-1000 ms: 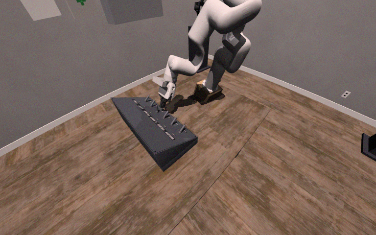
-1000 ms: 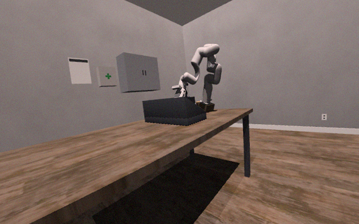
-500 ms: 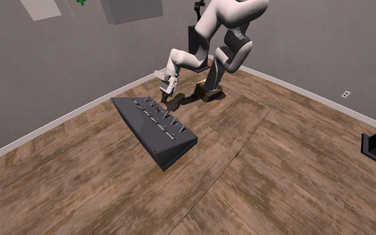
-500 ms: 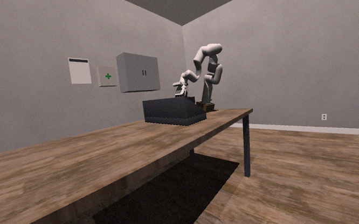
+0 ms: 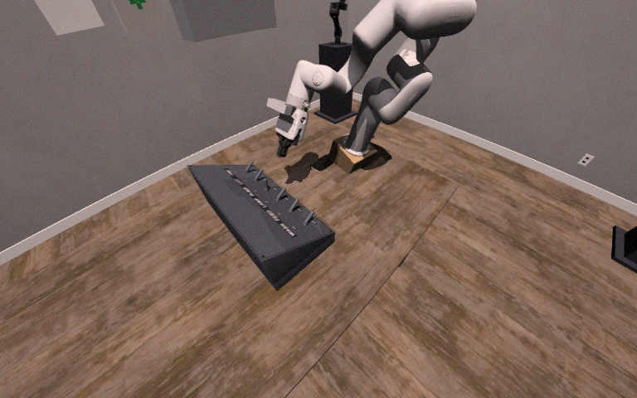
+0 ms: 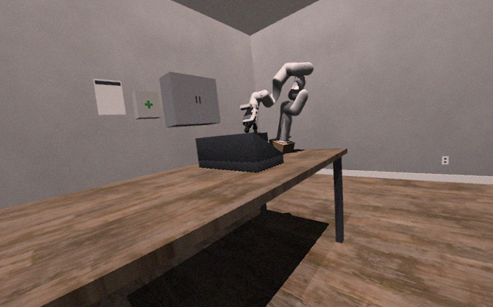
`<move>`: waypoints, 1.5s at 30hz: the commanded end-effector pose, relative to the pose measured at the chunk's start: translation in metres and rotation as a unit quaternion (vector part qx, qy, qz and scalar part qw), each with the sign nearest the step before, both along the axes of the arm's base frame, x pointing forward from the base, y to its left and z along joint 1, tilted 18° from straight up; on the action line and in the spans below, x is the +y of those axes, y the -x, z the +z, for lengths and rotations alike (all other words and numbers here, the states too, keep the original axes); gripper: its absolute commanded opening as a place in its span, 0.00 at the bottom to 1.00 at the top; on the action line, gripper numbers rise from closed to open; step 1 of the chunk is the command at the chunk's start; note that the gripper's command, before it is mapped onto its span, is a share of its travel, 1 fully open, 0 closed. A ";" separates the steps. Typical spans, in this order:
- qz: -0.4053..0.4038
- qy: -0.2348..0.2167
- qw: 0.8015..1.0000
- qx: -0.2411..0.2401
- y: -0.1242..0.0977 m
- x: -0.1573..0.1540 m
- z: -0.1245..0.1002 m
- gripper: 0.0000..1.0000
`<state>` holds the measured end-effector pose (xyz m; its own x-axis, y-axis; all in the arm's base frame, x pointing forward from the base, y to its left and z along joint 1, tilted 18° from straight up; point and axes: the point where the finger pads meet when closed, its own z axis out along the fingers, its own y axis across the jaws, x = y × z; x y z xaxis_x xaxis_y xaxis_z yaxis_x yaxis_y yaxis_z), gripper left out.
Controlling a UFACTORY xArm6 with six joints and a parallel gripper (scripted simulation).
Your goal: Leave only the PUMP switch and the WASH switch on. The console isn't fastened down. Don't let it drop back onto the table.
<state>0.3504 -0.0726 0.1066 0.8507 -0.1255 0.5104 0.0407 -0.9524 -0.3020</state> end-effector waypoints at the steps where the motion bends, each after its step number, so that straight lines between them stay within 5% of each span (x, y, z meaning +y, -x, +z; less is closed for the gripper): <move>1: 0.005 -0.005 1.000 0.009 0.008 -0.003 0.016 0.00; 16: 0.006 -0.003 1.000 0.021 0.009 0.010 0.019 0.00; 26: 0.005 0.017 0.998 0.054 0.014 0.089 0.035 0.00; 45: 0.004 -0.004 1.000 0.009 0.038 0.202 0.070 0.00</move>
<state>0.3198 0.1081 0.1669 0.8732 -0.1018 0.4765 0.0834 -0.9323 -0.3521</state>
